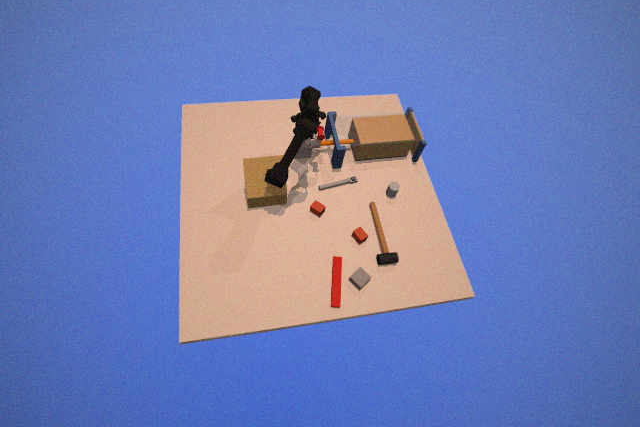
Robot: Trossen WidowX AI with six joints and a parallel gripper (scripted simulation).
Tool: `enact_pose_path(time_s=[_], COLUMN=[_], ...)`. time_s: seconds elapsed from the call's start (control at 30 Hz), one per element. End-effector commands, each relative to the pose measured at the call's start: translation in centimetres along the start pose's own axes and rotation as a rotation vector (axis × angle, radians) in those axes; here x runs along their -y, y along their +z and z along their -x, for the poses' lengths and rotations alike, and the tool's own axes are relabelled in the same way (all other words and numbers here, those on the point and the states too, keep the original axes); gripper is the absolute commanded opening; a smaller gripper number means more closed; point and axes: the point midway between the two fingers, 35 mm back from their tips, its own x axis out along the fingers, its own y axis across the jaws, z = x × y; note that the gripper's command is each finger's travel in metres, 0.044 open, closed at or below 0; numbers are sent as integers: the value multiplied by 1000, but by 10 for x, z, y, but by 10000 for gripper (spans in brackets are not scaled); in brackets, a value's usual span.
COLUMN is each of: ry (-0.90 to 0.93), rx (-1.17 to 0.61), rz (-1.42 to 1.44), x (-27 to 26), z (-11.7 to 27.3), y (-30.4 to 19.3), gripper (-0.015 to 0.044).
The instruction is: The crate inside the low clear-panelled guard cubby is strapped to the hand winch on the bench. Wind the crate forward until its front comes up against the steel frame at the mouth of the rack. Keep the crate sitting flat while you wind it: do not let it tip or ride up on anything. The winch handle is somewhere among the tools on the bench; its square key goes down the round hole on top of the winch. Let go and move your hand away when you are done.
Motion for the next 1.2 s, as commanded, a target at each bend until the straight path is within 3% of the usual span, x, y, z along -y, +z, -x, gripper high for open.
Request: enact_pose_path(time_s=[0.0,0.87,1.17], ry=[-6,-8,-7], rx=[-10,-21,-18], rz=[3,-3,-3], x=[1,-3,-2], z=[-6,-44,-36], y=[3,19,15], gripper=[0,0,0])
